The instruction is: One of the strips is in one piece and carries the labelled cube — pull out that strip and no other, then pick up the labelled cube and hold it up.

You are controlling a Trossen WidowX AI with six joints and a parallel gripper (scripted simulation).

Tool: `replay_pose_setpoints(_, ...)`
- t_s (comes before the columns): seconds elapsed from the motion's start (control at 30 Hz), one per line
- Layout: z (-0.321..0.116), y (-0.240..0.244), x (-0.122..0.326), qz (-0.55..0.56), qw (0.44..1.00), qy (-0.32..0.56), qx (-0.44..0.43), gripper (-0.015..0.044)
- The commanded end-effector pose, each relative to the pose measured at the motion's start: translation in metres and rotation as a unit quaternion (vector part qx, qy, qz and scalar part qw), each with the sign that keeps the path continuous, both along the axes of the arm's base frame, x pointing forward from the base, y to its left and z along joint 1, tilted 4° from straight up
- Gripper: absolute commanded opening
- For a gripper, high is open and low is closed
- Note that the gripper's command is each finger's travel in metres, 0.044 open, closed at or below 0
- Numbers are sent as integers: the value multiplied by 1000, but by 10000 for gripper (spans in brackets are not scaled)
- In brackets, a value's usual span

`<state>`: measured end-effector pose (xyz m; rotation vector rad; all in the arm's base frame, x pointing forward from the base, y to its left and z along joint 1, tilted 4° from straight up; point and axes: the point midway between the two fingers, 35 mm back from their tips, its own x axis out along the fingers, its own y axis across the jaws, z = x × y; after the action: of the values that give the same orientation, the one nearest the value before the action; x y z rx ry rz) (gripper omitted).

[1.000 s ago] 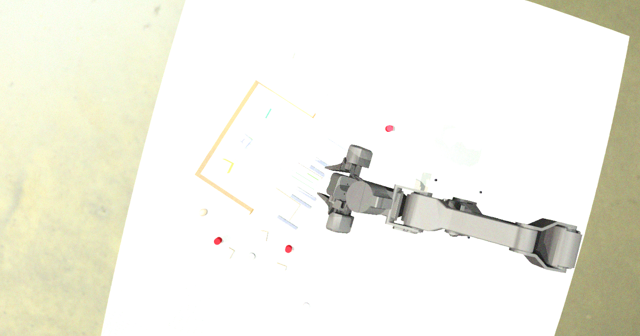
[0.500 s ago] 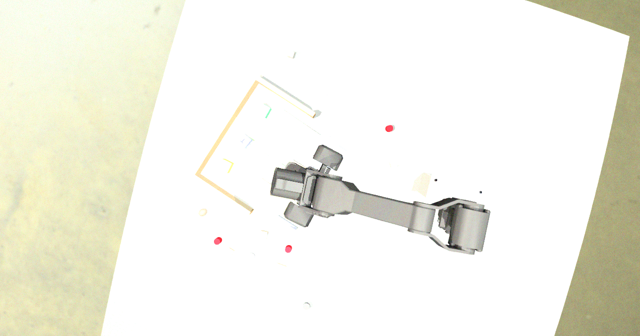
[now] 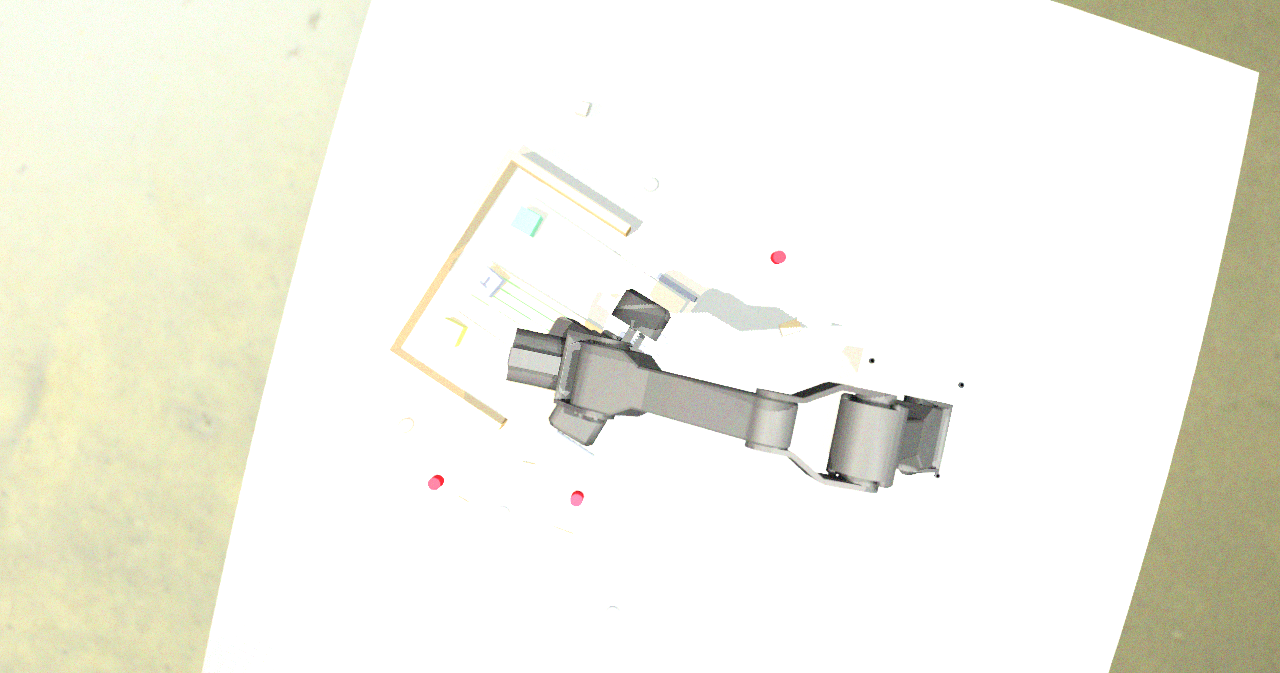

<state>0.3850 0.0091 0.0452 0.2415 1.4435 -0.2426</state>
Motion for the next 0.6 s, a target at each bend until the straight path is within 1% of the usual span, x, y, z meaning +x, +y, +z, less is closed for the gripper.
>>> replay_pose_setpoints(0.0, -8, -1, 1, -2, 1000, 3, -2, 0)
replay_pose_setpoints(0.57, -36, 0, 4, -2, 1000, 3, -2, 0)
